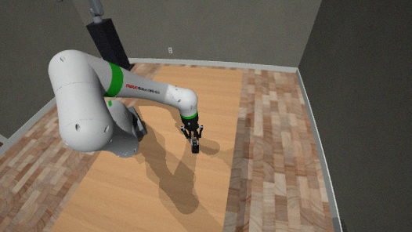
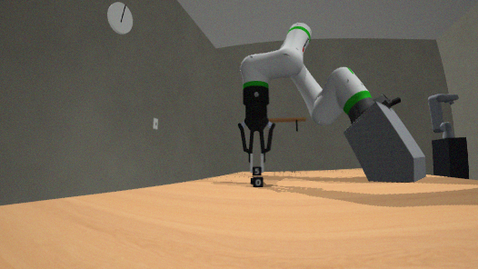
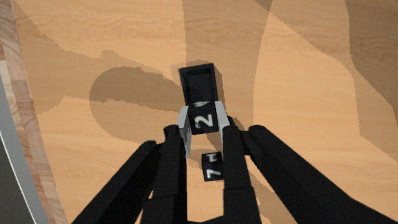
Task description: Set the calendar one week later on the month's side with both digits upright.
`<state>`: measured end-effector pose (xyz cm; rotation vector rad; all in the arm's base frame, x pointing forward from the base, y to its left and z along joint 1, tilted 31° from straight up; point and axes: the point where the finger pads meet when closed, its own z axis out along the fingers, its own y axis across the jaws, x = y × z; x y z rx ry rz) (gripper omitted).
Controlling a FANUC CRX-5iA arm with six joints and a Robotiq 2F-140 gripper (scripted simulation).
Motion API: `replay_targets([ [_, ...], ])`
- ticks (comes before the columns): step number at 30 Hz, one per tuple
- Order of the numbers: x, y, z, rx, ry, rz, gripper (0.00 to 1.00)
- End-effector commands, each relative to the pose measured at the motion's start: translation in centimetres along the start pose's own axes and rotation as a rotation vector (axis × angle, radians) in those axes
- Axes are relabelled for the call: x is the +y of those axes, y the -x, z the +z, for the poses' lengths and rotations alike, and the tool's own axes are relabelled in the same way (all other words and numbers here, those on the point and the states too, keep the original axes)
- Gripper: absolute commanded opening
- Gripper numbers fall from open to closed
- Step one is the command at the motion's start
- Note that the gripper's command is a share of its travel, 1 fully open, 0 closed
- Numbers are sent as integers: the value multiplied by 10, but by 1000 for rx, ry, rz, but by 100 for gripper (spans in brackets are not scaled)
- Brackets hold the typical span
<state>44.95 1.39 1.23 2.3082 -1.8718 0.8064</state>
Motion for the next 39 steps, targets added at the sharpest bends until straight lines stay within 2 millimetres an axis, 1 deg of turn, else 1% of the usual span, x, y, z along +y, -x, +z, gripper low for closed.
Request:
replay_targets([
  [1,0,0,3,0,0,0,16],
  [15,0,0,8,0,0,0,16],
  [39,0,0,8,0,0,0,16],
])
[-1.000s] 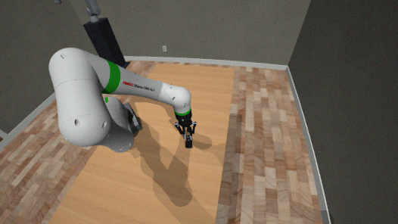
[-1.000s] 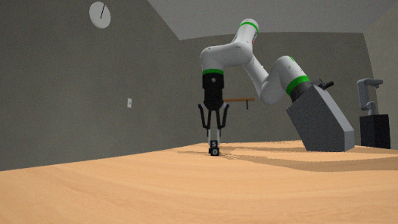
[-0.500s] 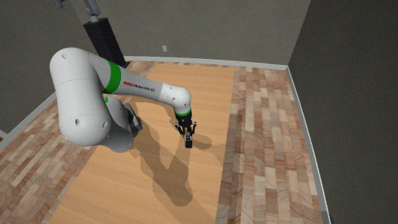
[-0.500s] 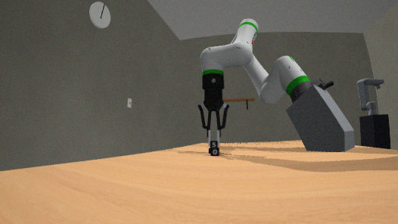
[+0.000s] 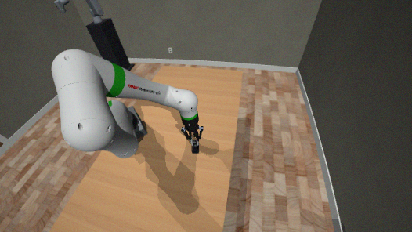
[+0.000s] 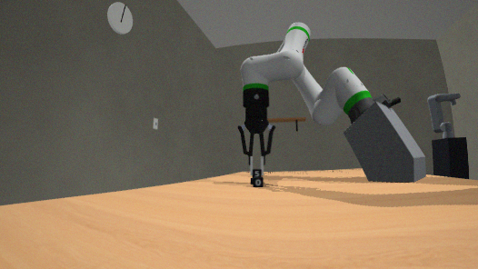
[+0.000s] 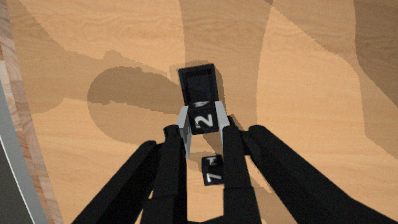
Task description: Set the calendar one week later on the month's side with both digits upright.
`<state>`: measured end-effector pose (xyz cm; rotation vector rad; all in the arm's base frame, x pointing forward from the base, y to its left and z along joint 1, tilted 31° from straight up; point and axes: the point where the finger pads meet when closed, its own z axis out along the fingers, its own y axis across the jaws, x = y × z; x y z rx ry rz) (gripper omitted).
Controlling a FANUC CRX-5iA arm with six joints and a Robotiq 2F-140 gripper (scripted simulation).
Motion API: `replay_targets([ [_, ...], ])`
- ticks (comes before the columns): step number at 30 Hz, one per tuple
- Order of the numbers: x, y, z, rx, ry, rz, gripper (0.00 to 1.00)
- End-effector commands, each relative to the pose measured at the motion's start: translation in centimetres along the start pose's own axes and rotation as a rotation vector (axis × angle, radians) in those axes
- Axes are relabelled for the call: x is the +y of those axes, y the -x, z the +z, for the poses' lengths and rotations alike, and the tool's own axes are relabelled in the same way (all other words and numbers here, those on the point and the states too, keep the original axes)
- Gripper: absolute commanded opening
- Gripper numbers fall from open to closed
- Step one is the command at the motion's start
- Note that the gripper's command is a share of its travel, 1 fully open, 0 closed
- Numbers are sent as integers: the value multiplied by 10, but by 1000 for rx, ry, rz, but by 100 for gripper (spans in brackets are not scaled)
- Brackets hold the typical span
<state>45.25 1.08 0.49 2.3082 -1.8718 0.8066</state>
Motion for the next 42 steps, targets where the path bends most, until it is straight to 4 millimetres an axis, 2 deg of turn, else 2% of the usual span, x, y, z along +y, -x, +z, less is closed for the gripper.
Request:
replay_targets([
  [1,0,0,0,0,0,0,16],
  [42,0,0,10,0,0,0,16],
])
